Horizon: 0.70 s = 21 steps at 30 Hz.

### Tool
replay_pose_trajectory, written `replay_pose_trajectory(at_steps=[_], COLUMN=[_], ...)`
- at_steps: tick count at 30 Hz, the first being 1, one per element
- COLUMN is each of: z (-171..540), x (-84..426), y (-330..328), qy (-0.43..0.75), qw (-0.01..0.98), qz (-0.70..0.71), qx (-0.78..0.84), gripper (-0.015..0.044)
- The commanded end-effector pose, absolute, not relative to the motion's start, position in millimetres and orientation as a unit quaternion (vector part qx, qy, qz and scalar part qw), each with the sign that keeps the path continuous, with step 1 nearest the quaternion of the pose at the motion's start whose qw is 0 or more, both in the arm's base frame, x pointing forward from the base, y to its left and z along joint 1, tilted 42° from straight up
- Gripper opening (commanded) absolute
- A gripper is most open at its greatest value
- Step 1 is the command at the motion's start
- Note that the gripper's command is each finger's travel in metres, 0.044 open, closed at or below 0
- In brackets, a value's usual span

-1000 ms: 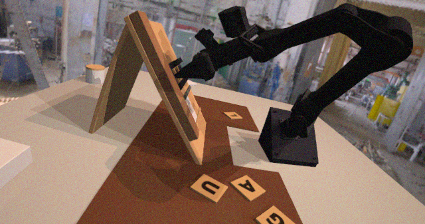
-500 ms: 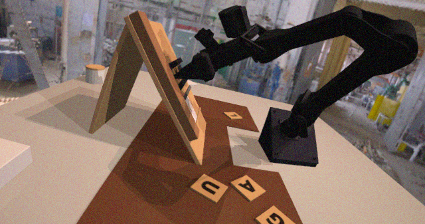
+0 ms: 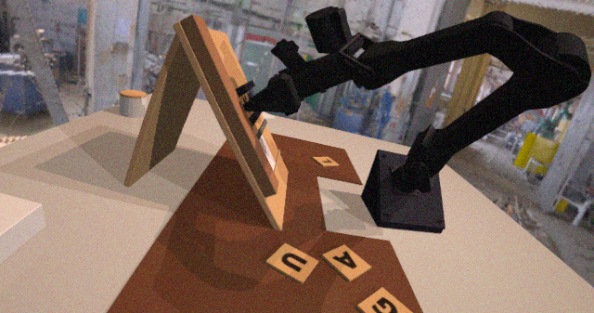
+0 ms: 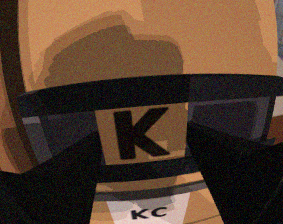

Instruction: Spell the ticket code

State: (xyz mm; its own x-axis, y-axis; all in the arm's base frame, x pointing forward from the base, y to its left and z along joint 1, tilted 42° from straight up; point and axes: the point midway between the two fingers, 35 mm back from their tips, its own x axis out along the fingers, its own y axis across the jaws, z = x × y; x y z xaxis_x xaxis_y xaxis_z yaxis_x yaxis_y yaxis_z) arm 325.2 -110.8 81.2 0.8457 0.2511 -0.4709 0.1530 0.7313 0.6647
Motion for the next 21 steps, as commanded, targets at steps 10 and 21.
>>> replay_pose_trajectory(at_steps=[10,21], z=[87.0,91.9], x=[326.7,327.8], y=[-103.8,-98.5], qy=[0.277,0.277], qw=[0.888,0.887], qz=[0.026,0.026], qx=[0.367,0.367], gripper=[0.0000,0.0000])
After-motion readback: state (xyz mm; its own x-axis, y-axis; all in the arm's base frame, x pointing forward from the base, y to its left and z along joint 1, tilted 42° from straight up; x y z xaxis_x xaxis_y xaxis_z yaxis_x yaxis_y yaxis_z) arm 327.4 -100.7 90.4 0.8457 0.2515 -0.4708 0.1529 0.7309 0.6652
